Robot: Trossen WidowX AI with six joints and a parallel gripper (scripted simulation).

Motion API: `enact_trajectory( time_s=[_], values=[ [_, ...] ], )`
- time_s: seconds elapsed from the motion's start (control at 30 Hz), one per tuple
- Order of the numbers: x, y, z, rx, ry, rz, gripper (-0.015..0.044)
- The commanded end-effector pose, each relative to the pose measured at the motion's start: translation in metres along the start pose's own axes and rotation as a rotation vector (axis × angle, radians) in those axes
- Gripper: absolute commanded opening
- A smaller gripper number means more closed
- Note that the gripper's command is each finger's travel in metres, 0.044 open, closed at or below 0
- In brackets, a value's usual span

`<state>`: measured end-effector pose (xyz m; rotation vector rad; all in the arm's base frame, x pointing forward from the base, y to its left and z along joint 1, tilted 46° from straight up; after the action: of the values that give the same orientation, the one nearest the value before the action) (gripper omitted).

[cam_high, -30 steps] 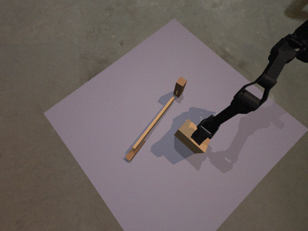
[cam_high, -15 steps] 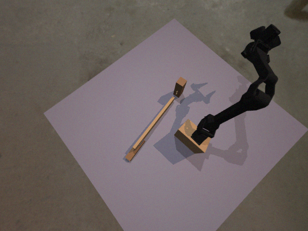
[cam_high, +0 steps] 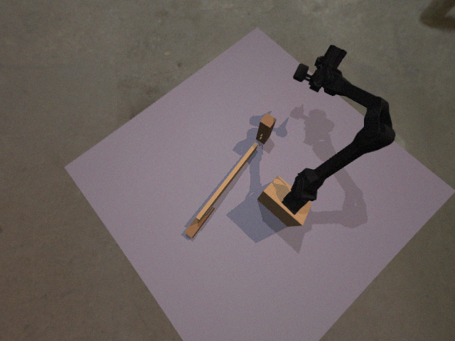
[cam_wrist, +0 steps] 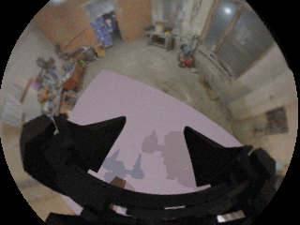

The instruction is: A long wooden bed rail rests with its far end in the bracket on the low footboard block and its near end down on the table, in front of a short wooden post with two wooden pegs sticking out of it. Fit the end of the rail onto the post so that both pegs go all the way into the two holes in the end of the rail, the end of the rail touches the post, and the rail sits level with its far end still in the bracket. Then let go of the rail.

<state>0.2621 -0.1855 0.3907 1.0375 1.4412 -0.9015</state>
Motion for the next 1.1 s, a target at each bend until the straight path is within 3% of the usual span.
enact_trajectory(
  time_s=[0.0,0.47,0.77,0.97,1.07],
  values=[
    [0.043,0.041,-0.010,-0.106,0.108,-0.286,0.0440],
    [0.184,0.123,-0.096,-0.585,0.254,-1.281,0.0440],
    [0.261,0.114,-0.126,-0.742,0.294,-1.957,0.0440],
    [0.332,0.083,-0.156,-0.926,0.298,-2.745,0.0440],
    [0.339,0.077,-0.159,-0.951,0.296,-2.841,0.0440]
  ],
)
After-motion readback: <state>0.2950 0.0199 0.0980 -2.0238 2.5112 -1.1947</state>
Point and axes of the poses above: the point midway between the two fingers, 35 mm back from their tips, its own z axis out along the fingers, its own y axis across the jaws, x = y × z, the point moved 10 cm from there along -z, back along the fingers, and after that the axes turned 9 degrees about z, right-handed, at the moved point
